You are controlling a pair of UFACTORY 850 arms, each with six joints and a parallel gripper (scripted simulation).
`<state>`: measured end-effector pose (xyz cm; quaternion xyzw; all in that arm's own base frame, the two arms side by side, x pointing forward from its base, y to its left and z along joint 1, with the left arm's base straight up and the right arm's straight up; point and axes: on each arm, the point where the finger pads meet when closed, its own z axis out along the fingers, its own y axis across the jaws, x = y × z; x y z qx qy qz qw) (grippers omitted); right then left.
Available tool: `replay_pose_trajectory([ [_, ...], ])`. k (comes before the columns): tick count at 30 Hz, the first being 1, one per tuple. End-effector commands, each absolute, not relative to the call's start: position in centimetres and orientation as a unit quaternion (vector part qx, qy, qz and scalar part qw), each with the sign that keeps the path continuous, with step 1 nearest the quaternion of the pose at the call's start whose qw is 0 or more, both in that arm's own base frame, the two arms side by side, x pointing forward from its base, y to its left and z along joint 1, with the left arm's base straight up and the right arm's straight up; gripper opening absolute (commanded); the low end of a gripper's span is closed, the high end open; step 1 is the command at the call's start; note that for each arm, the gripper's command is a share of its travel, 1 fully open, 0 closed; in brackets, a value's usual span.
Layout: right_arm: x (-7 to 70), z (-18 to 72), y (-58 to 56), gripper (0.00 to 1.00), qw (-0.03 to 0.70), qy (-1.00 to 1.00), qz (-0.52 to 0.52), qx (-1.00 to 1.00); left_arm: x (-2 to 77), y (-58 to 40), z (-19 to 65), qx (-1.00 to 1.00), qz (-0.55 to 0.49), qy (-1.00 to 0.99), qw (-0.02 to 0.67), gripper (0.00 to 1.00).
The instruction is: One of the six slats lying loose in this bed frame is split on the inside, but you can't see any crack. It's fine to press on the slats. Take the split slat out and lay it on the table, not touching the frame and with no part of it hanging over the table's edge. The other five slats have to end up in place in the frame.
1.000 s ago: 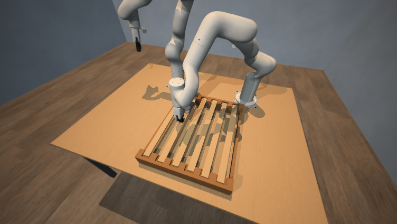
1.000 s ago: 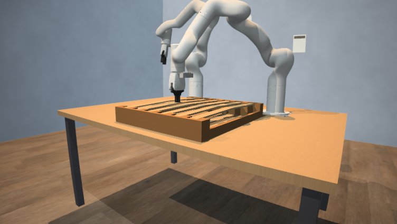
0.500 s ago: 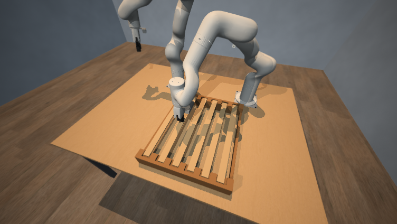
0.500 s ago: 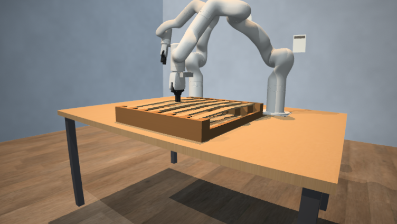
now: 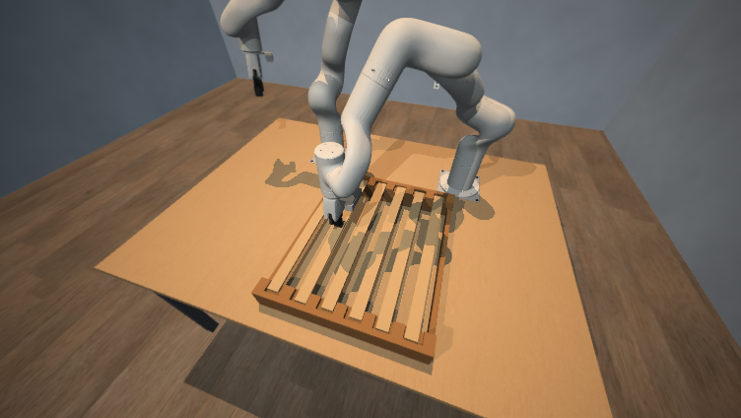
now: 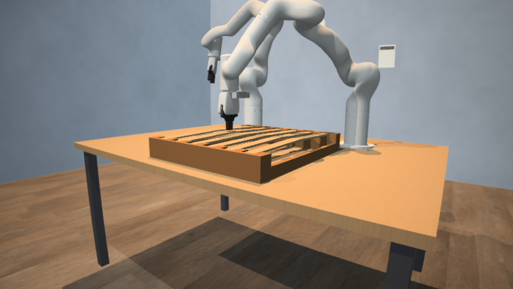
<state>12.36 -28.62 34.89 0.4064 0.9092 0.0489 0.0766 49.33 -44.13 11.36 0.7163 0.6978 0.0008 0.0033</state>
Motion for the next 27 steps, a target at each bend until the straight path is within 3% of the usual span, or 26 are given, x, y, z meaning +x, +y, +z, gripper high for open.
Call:
replay_pose_trajectory([
  [1, 12.4, 35.0, -28.7, 1.00, 0.077, 0.909, 0.048, 0.406, 49.3, -44.2, 15.2, 0.716, 0.001, 0.698, 0.004, 0.00],
  [17, 12.4, 35.0, -28.7, 1.00, 0.077, 0.909, 0.048, 0.406, 49.3, -44.2, 15.2, 0.716, 0.001, 0.698, 0.004, 0.00],
  [18, 12.4, 35.0, -28.7, 1.00, 0.077, 0.909, 0.048, 0.406, 49.1, -38.5, 17.2, 0.716, 0.001, 0.698, 0.004, 0.00],
  [27, 12.4, 35.0, -28.7, 1.00, 0.077, 0.909, 0.048, 0.406, 49.1, -38.5, 17.2, 0.716, 0.001, 0.698, 0.004, 0.00],
])
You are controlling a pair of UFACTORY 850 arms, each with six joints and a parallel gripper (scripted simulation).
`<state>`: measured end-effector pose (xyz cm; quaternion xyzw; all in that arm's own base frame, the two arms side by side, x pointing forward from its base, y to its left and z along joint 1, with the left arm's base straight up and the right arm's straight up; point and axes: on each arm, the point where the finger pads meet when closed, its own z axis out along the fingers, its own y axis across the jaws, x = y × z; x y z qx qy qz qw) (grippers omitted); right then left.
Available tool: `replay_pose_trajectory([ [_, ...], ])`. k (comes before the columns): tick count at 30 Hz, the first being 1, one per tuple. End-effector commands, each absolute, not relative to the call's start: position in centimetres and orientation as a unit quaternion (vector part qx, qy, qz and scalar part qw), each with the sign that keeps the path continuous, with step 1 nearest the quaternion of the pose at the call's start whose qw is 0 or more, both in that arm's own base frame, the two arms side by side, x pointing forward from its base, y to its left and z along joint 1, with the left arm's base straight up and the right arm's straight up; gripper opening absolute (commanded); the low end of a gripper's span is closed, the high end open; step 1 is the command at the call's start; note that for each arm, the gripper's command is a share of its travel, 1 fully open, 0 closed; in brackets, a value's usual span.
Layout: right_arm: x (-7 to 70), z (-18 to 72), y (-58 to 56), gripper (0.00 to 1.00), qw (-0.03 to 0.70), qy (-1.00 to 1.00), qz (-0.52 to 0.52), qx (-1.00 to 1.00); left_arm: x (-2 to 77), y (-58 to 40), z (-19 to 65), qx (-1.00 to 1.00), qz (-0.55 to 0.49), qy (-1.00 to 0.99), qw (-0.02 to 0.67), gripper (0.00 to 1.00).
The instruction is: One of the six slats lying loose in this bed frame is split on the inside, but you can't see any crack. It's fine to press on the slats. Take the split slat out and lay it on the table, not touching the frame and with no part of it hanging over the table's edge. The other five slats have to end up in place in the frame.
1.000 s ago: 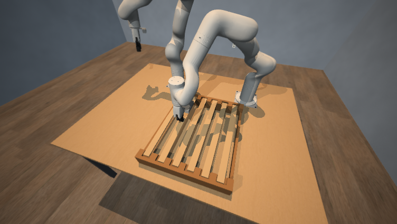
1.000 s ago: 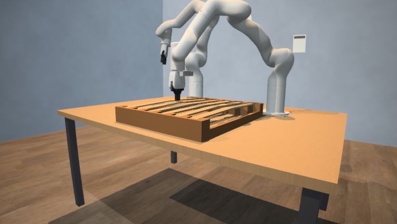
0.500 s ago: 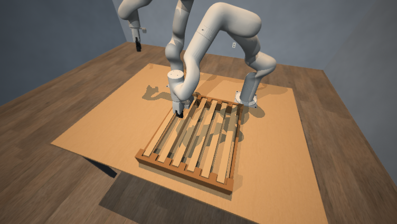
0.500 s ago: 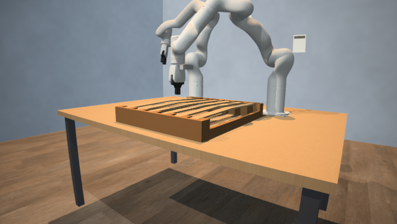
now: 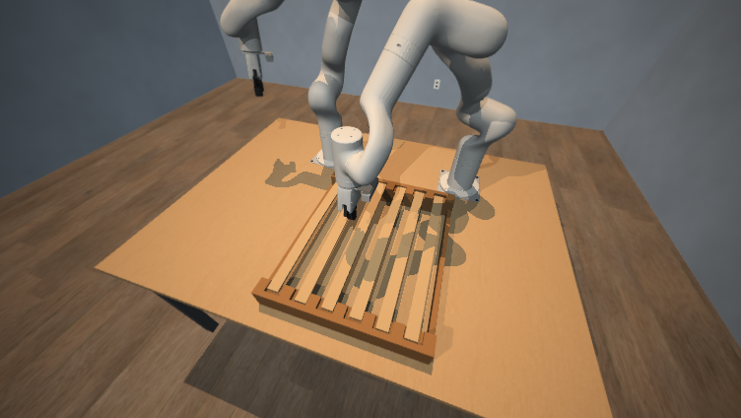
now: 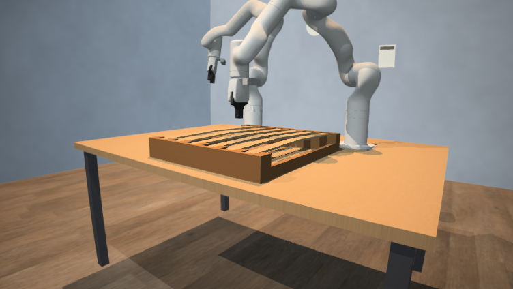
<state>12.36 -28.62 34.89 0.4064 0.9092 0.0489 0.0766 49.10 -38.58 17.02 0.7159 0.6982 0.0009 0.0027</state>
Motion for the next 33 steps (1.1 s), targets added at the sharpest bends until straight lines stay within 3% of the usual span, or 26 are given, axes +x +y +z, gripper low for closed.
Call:
replay_pose_trajectory([
  [1, 12.4, 35.0, -28.7, 1.00, 0.077, 0.909, 0.048, 0.406, 49.1, -38.5, 17.2, 0.716, 0.001, 0.698, 0.004, 0.00],
  [33, 12.4, 35.0, -28.7, 1.00, 0.077, 0.909, 0.048, 0.406, 49.1, -35.5, 15.2, 0.715, 0.001, 0.699, 0.001, 0.00],
])
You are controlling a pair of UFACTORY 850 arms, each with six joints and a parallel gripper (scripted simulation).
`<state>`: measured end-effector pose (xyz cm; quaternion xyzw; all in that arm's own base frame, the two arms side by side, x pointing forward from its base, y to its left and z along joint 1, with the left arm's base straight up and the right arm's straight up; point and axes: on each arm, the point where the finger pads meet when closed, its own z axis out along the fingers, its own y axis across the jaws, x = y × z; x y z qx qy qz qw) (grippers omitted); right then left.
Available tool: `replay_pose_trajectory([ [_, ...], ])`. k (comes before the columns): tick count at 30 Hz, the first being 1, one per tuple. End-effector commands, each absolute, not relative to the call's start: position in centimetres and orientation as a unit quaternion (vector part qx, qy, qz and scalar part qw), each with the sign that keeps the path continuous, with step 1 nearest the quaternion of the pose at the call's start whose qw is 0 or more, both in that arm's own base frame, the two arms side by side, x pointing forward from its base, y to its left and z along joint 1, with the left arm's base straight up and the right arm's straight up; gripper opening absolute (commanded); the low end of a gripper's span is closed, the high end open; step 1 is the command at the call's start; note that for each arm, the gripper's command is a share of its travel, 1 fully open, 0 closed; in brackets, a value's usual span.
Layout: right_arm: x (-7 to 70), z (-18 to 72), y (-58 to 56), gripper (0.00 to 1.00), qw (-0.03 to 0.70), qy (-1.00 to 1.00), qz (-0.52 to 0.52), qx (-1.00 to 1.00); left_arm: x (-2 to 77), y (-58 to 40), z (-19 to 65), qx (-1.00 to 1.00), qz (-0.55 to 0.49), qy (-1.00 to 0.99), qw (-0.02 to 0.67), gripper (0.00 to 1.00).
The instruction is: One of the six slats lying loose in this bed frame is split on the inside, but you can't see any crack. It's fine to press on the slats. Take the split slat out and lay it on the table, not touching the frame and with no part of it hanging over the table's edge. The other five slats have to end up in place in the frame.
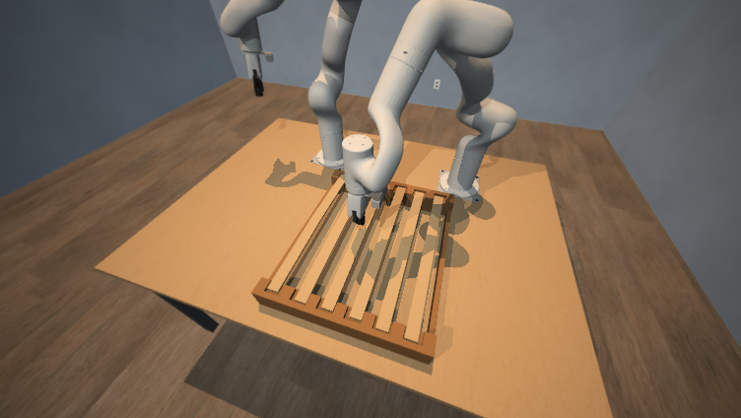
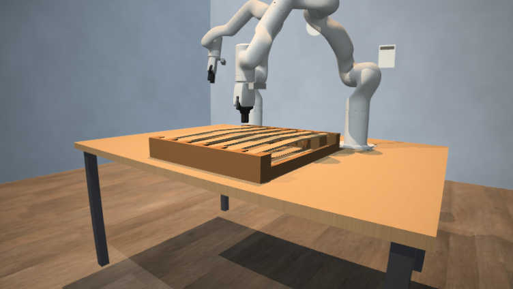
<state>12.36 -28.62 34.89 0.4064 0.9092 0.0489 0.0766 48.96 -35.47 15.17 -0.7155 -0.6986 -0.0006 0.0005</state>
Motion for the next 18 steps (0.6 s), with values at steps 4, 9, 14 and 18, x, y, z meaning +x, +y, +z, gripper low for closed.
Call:
replay_pose_trajectory([
  [4, 12.38, 34.96, -28.68, 1.00, 0.077, 0.909, 0.048, 0.406, 49.06, -35.54, 15.24, -0.715, -0.001, -0.699, -0.001, 0.00],
  [9, 12.38, 34.96, -28.68, 1.00, 0.077, 0.909, 0.048, 0.406, 49.11, -35.53, 14.27, -0.715, -0.001, -0.699, 0.000, 0.00],
  [14, 12.38, 34.96, -28.68, 1.00, 0.077, 0.909, 0.048, 0.406, 49.11, -35.53, 14.27, -0.715, -0.001, -0.699, 0.000, 0.00],
  [18, 12.38, 34.96, -28.68, 1.00, 0.077, 0.909, 0.048, 0.406, 49.11, -35.53, 14.27, -0.715, -0.001, -0.699, 0.000, 0.00],
])
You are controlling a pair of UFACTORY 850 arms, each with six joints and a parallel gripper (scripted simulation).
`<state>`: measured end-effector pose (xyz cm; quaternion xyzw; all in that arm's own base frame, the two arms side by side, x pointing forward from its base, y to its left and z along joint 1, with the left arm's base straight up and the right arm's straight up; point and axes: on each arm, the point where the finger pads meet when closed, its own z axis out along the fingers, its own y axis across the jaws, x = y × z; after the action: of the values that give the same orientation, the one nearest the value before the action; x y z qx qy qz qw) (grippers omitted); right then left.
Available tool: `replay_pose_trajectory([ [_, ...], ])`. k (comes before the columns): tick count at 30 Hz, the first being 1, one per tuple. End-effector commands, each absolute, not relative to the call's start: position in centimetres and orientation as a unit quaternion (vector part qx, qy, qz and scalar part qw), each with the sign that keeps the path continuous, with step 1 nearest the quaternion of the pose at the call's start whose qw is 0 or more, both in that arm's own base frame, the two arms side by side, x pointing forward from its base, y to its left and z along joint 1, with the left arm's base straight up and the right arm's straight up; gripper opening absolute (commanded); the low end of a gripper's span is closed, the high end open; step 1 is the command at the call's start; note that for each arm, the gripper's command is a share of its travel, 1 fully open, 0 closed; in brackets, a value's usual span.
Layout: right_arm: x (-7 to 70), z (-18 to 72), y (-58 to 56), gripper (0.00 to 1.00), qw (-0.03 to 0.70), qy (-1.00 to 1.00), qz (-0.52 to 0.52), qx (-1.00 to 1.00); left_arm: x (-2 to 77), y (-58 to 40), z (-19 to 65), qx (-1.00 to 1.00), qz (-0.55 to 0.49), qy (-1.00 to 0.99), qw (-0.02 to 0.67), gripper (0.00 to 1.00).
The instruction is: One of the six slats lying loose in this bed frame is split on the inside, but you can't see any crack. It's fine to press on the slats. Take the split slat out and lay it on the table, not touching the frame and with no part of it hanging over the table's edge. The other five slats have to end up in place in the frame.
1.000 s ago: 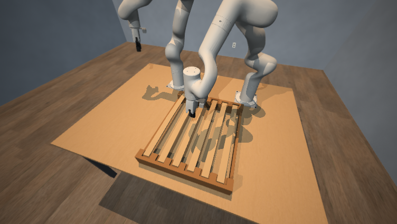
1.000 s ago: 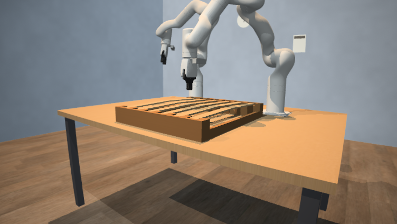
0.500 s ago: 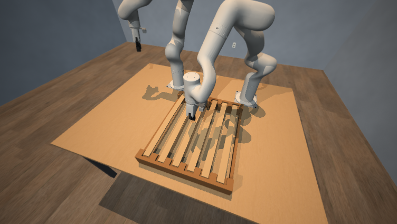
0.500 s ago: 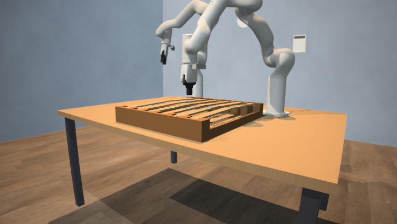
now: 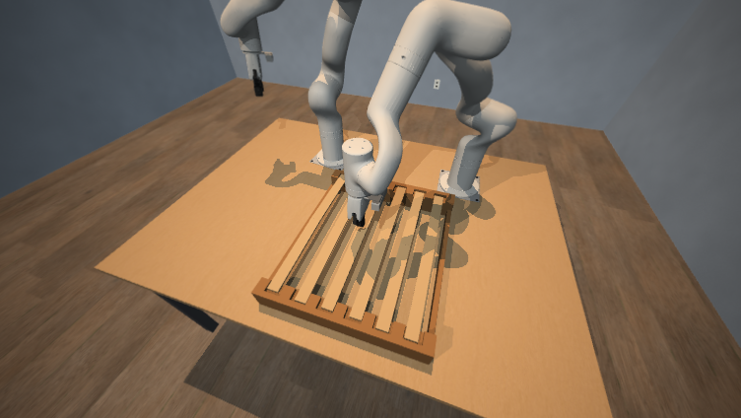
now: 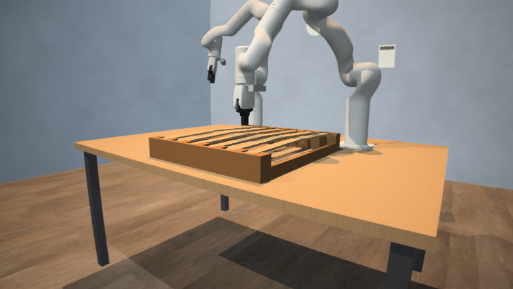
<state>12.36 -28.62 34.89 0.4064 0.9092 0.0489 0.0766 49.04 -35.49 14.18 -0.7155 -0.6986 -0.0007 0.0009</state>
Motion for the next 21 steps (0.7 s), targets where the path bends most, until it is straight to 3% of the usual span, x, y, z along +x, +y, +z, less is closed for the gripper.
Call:
replay_pose_trajectory([
  [1, 12.38, 34.96, -28.68, 1.00, 0.077, 0.909, 0.048, 0.406, 49.11, -35.53, 14.27, -0.715, -0.001, -0.699, 0.000, 0.00],
  [21, 12.38, 34.96, -28.68, 1.00, 0.077, 0.909, 0.048, 0.406, 49.05, -35.53, 13.27, -0.715, -0.001, -0.699, 0.000, 0.00],
])
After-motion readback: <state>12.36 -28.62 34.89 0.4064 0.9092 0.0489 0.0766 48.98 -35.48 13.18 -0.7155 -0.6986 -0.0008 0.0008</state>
